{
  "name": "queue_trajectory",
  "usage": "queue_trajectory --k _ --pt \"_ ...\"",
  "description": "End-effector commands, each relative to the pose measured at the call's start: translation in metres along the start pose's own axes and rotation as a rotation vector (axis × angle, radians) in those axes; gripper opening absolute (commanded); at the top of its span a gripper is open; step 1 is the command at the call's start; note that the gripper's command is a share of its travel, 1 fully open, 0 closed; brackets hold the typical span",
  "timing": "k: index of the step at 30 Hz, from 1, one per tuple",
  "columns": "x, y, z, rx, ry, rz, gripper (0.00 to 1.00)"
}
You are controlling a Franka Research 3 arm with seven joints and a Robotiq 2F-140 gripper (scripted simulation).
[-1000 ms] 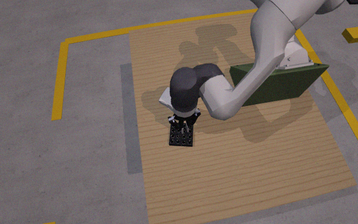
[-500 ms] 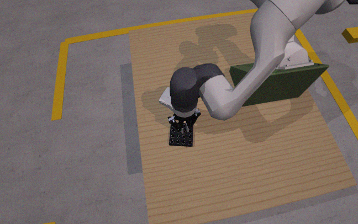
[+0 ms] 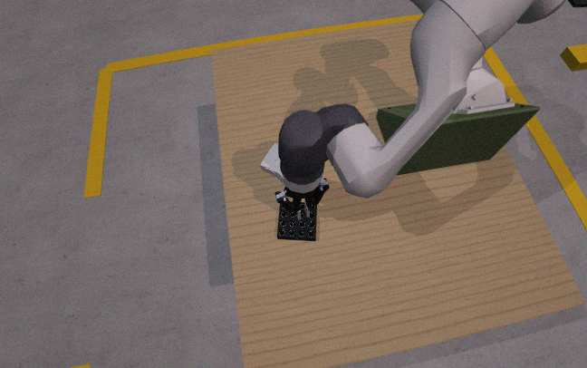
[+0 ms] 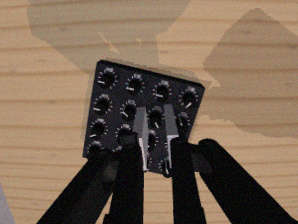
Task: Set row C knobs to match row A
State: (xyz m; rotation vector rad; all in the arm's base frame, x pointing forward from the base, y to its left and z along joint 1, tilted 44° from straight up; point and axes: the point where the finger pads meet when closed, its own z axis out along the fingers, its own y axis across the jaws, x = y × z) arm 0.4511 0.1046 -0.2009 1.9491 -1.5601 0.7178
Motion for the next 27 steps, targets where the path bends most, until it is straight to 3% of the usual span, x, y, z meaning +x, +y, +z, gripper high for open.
queue_trajectory --k 1,3,4,27 --pt "-0.0010 -0.0010 0.0003 0.002 -0.003 -0.001 0.12" --pt "-0.0010 -0.0010 0.0003 0.002 -0.003 -0.001 0.12" --pt "-0.0010 -0.0010 0.0003 0.002 -0.003 -0.001 0.05" --pt "-0.0010 -0.0010 0.0003 0.002 -0.003 -0.001 0.05"
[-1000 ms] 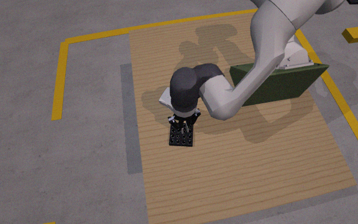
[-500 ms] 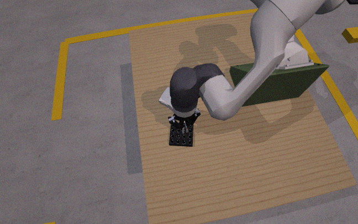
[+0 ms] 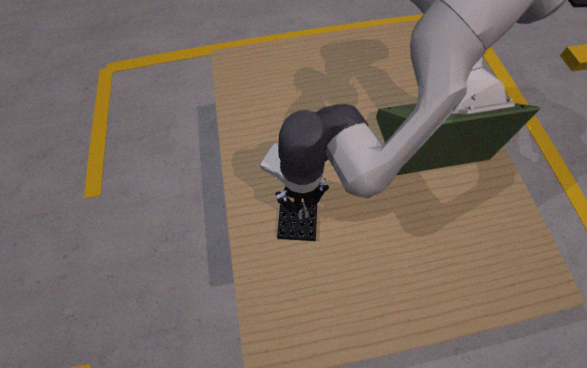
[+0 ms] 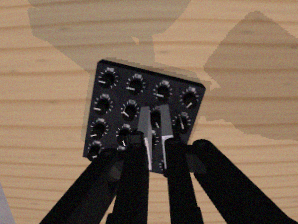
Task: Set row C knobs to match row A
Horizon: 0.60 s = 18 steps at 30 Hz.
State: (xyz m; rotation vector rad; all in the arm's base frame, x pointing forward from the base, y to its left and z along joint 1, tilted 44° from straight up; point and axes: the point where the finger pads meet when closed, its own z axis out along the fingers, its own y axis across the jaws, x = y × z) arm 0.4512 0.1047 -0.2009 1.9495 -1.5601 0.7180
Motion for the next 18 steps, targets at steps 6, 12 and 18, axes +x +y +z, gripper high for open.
queue_trajectory --k 6,12,18 --pt "-0.0009 -0.0008 0.0004 0.002 -0.003 -0.001 0.05" --pt "-0.0009 -0.0008 0.0004 0.002 -0.003 -0.006 0.05" --pt "-0.0009 -0.0008 0.0004 0.002 -0.003 -0.040 0.05"
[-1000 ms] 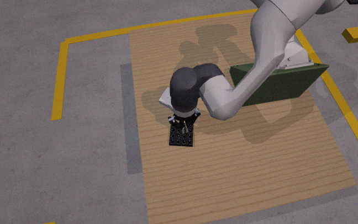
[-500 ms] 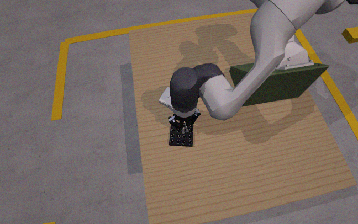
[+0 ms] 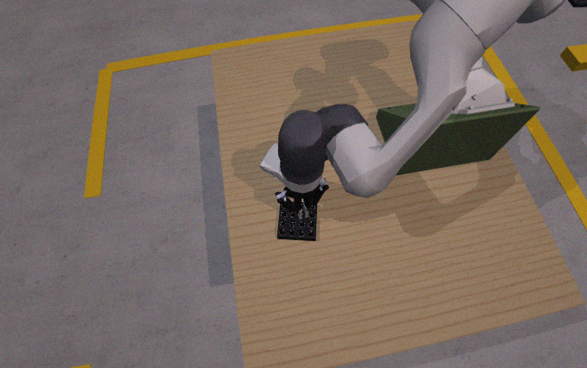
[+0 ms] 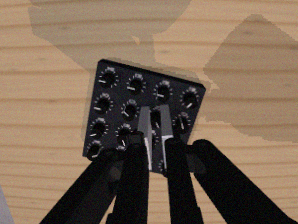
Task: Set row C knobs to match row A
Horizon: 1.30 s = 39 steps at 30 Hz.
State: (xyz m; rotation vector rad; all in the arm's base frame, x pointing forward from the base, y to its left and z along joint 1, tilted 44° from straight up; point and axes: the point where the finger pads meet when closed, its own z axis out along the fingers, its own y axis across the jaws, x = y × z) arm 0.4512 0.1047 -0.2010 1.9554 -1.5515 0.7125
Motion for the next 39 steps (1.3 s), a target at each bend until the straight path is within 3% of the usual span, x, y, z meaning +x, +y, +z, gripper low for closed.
queue_trajectory --k 1,39 --pt "-0.0009 -0.0008 0.0003 0.003 -0.001 -0.042 0.05" --pt "-0.0009 -0.0008 0.0003 0.003 0.000 -0.681 0.05"
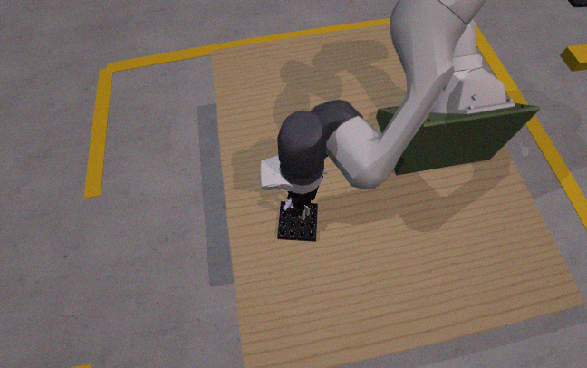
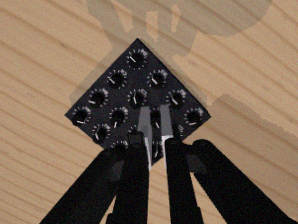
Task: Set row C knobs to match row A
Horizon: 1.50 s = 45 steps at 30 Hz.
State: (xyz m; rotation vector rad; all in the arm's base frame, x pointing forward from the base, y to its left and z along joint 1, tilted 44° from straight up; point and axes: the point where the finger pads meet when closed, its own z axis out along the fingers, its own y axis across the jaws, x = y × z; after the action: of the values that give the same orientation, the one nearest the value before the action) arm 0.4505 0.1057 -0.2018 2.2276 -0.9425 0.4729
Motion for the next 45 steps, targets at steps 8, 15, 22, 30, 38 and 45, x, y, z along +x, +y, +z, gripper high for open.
queue_trajectory --k 8,15,22,30,38,45 --pt "0.0011 -0.0008 0.0004 0.007 0.003 -0.250 0.05" --pt "0.0011 -0.0008 0.0004 0.007 0.003 -0.321 0.05" --pt "0.0011 -0.0008 0.0004 0.007 0.003 -0.336 0.05" --pt "0.0011 -0.0008 0.0004 0.007 0.003 -0.337 0.05" --pt "0.0011 -0.0008 0.0004 0.007 0.003 -0.337 0.12" --pt "0.0011 -0.0008 0.0004 0.007 0.003 -0.337 0.12"
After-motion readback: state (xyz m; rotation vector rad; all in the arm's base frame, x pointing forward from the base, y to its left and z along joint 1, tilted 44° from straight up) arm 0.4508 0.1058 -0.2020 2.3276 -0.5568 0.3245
